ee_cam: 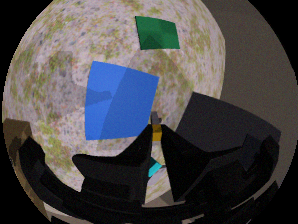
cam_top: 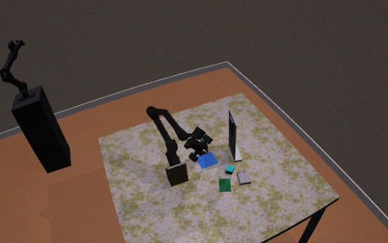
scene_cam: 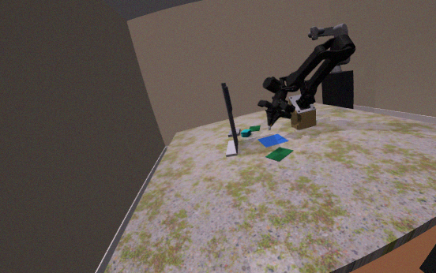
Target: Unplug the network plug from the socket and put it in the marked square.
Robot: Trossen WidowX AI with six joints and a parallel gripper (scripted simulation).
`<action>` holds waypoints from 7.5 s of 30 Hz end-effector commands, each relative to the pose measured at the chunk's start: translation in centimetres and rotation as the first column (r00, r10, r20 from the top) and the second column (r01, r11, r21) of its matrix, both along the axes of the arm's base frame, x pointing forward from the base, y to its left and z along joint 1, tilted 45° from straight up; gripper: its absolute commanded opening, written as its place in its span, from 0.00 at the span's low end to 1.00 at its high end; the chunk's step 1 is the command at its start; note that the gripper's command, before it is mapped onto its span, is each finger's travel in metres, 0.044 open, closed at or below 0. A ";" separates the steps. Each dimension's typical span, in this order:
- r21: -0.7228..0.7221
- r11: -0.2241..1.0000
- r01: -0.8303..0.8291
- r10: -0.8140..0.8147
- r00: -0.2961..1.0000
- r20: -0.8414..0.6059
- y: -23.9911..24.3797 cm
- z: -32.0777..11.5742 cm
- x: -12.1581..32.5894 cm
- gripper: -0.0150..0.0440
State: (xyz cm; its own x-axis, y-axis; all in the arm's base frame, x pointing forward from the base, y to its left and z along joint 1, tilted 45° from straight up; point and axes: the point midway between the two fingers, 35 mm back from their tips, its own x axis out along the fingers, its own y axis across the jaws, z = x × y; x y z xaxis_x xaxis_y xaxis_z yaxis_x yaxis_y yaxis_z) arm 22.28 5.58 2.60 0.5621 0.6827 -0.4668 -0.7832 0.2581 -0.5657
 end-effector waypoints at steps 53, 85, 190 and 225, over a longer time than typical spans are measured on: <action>-0.006 1.000 -0.005 0.005 1.000 -0.009 2.2 -2.7 0.4 0.25; 0.000 1.000 -0.002 0.002 1.000 -0.007 3.5 -3.6 0.1 0.25; 0.005 1.000 -0.007 0.007 1.000 -0.009 2.5 -2.9 -1.2 0.52; -0.022 1.000 -0.014 0.013 1.000 -0.024 0.6 -2.6 -0.7 0.52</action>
State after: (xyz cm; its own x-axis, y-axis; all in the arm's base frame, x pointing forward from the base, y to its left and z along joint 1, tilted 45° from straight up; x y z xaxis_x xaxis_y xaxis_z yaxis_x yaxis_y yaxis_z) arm 21.46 6.36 -0.27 0.5401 0.6785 -0.4979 -0.8034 0.2394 -0.5452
